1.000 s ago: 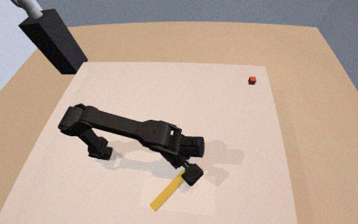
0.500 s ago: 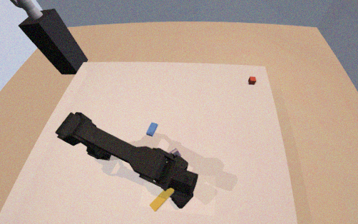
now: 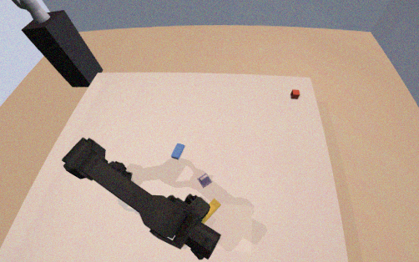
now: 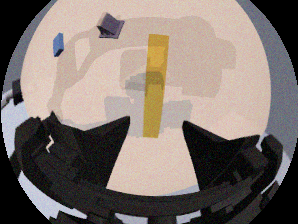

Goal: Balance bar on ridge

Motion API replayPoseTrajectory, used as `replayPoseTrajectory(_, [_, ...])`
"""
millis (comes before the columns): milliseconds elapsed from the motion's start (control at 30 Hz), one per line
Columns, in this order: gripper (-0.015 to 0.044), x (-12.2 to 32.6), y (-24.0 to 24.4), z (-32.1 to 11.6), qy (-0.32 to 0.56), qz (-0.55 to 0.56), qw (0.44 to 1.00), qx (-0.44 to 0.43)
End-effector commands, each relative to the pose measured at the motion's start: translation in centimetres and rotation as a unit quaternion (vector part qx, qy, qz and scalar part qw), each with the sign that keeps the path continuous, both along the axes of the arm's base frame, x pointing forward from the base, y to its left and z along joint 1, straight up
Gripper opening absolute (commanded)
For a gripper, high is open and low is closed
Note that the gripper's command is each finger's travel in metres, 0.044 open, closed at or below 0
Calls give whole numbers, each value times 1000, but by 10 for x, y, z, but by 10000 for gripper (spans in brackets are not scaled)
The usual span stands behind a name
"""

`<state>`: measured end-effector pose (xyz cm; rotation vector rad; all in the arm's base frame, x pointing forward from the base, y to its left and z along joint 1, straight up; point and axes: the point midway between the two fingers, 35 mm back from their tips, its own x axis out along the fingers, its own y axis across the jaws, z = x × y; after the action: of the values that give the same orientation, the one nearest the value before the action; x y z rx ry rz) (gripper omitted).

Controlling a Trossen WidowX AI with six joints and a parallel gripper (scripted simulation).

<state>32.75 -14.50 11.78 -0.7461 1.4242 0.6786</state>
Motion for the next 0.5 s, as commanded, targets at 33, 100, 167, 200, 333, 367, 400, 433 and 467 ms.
replayPoseTrajectory(33, [315, -1, 0, -24, 7, 2, 1000, 7])
replayPoseTrajectory(100, [315, -1, 0, -37, 7, 2, 1000, 7])
replayPoseTrajectory(167, [315, -2, 0, -42, 7, 2, 1000, 7])
replayPoseTrajectory(200, [315, -2, 0, -42, 7, 2, 1000, 7])
replayPoseTrajectory(333, [315, -1, 0, -42, 7, 2, 1000, 7])
replayPoseTrajectory(367, [315, -1, 0, -43, 7, 2, 1000, 7])
replayPoseTrajectory(400, [315, -1, 0, -44, 7, 2, 1000, 7])
replayPoseTrajectory(433, [315, -1, 0, -45, 7, 2, 1000, 7])
replayPoseTrajectory(467, [315, -1, 0, -46, 7, 2, 1000, 7])
